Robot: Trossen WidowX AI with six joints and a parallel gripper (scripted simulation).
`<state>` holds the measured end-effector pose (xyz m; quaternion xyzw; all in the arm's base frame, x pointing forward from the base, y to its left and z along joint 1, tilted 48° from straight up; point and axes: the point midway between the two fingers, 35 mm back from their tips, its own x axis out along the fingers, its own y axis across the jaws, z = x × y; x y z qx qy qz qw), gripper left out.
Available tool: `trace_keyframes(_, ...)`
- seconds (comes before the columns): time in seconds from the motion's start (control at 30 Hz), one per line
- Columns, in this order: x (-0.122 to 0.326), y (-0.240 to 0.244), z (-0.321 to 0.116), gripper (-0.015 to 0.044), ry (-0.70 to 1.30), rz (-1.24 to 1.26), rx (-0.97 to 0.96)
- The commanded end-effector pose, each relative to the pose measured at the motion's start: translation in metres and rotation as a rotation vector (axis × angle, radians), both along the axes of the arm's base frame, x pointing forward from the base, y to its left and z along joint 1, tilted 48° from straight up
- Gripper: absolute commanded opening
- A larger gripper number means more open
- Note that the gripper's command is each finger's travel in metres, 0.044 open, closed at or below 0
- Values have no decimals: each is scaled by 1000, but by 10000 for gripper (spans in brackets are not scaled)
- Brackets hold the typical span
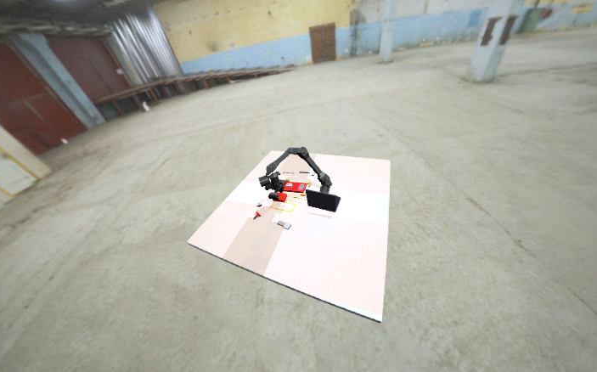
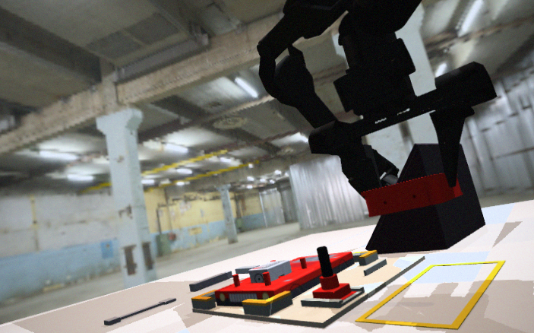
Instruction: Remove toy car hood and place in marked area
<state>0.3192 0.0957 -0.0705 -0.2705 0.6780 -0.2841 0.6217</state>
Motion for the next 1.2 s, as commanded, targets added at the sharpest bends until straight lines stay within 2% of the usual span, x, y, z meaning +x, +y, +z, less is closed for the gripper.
trace_keyframes(0.0, -2, -4, -4, 0, 12, 3, -7)
trace_keyframes(1.17, -4, -21, -20, 0, 12, 3, -8)
